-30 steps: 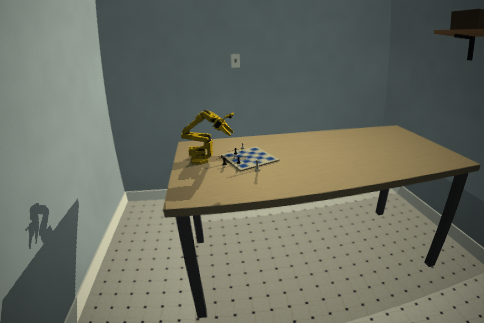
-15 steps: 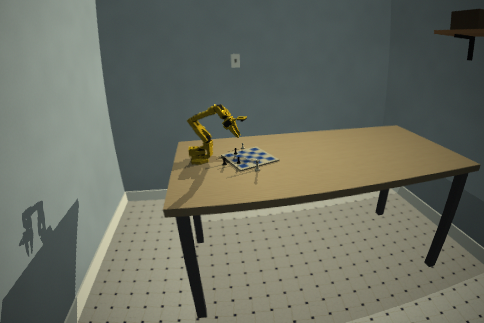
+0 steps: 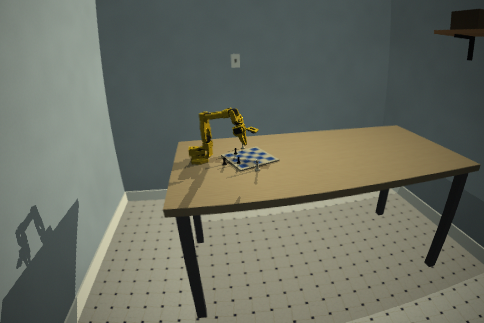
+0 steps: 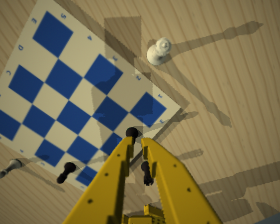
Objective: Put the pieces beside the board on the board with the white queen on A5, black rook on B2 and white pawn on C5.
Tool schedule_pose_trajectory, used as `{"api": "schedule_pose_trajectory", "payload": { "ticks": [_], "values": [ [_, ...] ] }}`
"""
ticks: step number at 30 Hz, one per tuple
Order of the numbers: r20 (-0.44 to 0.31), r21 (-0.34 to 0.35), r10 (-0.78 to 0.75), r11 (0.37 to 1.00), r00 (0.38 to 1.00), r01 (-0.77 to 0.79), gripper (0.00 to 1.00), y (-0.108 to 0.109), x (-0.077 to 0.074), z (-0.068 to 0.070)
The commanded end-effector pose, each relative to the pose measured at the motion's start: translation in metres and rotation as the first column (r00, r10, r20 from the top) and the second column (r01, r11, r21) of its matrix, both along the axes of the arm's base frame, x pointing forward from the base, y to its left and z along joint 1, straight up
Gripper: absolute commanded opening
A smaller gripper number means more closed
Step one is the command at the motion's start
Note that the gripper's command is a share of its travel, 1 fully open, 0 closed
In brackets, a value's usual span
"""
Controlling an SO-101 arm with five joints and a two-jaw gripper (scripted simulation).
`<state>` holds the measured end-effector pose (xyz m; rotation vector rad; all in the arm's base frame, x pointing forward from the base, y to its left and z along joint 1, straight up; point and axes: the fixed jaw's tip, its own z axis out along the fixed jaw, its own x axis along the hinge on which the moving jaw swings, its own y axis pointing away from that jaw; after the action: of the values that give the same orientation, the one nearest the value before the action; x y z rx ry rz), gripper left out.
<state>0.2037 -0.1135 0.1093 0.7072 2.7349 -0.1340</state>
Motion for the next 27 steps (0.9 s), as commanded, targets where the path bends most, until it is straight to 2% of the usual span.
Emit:
{"api": "schedule_pose_trajectory", "payload": {
  "ticks": [1, 27],
  "values": [
    [-0.031, 0.021, -0.016, 1.0, 0.999, 0.017, 0.0, -0.0043, 0.0009, -0.0029],
    [-0.032, 0.022, -0.025, 0.999, 0.999, 0.026, 0.0, -0.0052, -0.0016, -0.0101]
  ]
}}
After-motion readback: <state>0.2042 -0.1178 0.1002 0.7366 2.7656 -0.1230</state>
